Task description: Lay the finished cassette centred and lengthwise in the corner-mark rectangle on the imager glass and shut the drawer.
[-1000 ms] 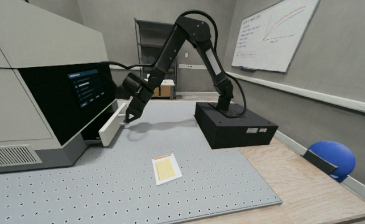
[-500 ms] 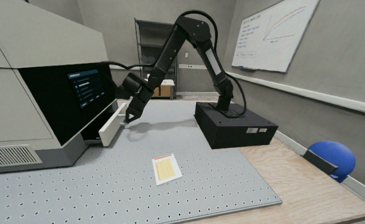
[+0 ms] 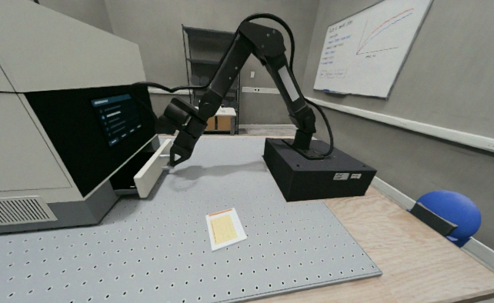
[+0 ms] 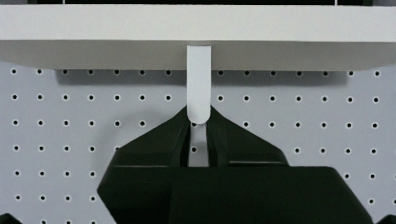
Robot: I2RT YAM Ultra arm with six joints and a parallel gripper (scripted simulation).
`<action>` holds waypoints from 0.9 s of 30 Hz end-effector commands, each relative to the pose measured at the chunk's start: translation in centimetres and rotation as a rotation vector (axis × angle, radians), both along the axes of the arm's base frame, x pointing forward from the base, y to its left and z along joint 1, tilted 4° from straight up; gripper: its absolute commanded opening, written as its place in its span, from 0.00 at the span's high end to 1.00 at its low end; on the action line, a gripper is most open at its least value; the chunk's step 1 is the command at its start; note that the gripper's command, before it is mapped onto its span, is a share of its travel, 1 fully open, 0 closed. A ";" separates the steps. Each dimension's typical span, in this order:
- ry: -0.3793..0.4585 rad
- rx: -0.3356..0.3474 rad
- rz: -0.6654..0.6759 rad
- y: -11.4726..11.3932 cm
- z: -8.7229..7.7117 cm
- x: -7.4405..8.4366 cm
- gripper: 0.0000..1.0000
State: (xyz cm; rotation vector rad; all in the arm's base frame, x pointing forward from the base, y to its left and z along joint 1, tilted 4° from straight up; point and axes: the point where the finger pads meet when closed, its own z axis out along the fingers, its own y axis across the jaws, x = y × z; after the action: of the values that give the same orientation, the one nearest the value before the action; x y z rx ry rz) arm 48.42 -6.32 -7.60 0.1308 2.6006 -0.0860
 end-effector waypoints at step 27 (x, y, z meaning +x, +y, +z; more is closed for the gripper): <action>0.109 0.005 -0.019 0.4 1.4 -4.0 1.00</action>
State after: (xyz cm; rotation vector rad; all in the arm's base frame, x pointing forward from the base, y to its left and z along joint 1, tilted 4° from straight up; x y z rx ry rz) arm 45.36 -5.95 -7.39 0.1364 2.6985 -0.0794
